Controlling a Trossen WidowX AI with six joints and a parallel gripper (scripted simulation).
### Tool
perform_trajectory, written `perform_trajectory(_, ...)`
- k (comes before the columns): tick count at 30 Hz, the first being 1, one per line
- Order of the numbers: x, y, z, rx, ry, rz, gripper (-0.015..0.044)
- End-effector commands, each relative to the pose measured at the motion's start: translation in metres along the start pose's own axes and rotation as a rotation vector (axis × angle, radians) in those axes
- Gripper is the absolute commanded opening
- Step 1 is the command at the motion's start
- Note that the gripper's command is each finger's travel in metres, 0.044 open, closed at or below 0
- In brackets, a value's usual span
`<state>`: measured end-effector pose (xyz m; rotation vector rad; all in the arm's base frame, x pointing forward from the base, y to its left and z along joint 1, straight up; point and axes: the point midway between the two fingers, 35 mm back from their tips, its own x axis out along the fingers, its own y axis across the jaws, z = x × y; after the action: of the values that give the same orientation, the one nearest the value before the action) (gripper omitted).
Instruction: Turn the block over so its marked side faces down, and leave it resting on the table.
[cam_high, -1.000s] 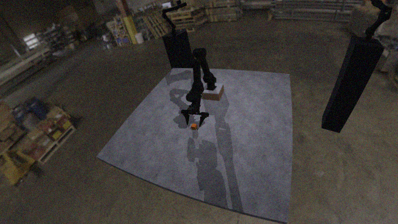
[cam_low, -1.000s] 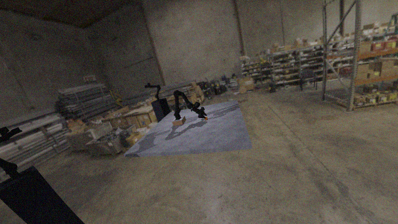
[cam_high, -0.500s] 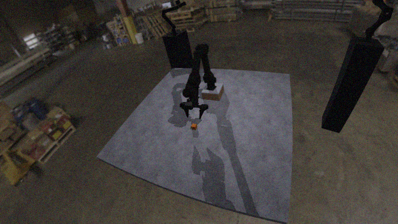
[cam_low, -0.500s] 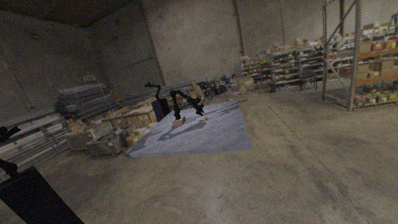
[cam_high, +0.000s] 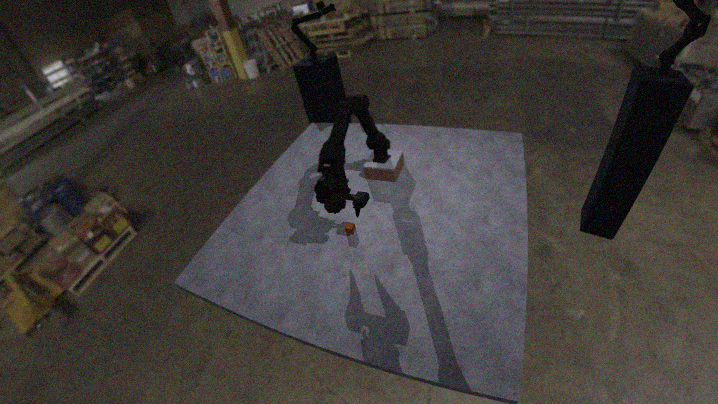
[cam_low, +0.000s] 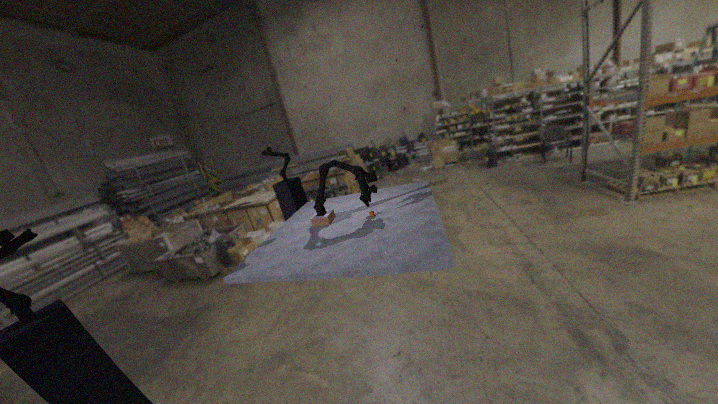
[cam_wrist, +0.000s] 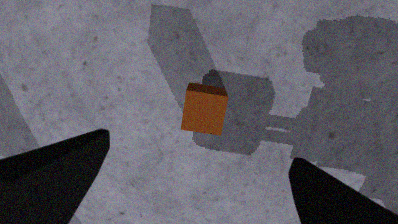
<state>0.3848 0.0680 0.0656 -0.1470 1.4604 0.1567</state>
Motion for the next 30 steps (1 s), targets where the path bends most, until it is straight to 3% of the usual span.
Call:
perform_trajectory(1, -0.006, 0.000, 0.003, 0.004, 0.065, -0.004, 0.0440)
perform_trajectory(9, 0.028, 0.000, 0.000, 0.003, 0.065, -0.003, 0.0440)
perform_trajectory(30, 0.065, -0.002, -0.002, 0.004, 0.065, -0.004, 0.0440)
